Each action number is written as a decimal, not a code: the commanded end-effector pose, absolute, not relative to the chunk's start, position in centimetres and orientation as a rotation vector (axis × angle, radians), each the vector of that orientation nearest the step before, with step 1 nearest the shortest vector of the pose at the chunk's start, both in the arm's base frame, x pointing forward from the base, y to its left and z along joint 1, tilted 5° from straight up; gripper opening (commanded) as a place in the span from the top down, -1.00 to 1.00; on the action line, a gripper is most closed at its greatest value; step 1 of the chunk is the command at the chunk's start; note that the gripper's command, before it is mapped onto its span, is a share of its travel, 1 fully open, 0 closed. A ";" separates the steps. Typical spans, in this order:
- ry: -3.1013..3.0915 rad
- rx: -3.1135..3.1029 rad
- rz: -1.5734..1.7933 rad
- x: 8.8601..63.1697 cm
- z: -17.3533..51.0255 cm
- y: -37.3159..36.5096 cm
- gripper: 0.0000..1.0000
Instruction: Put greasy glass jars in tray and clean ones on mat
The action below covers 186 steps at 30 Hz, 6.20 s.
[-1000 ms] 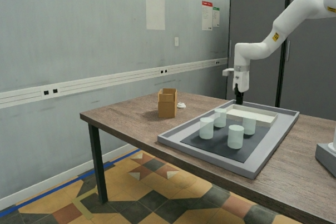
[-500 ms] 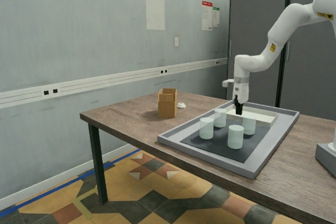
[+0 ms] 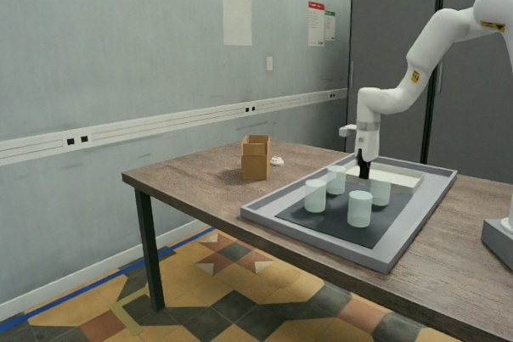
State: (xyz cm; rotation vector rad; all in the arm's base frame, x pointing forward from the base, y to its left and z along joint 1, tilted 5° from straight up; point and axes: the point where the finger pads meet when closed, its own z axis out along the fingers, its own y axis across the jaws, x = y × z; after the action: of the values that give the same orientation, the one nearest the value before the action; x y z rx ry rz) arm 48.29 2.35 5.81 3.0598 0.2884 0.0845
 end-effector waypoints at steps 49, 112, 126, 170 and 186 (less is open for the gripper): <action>0.288 3.060 0.090 46.9 6.0 2.1 1.00; 0.288 3.060 0.090 46.1 6.5 2.0 1.00; 0.288 3.060 0.090 48.4 5.9 2.4 1.00; 0.288 3.060 0.090 48.4 5.9 2.4 1.00; 0.288 3.060 0.090 48.4 5.9 2.4 1.00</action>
State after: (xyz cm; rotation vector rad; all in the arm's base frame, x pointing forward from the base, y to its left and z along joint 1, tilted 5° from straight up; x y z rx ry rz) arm 48.30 2.35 5.80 3.0598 0.2883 0.0840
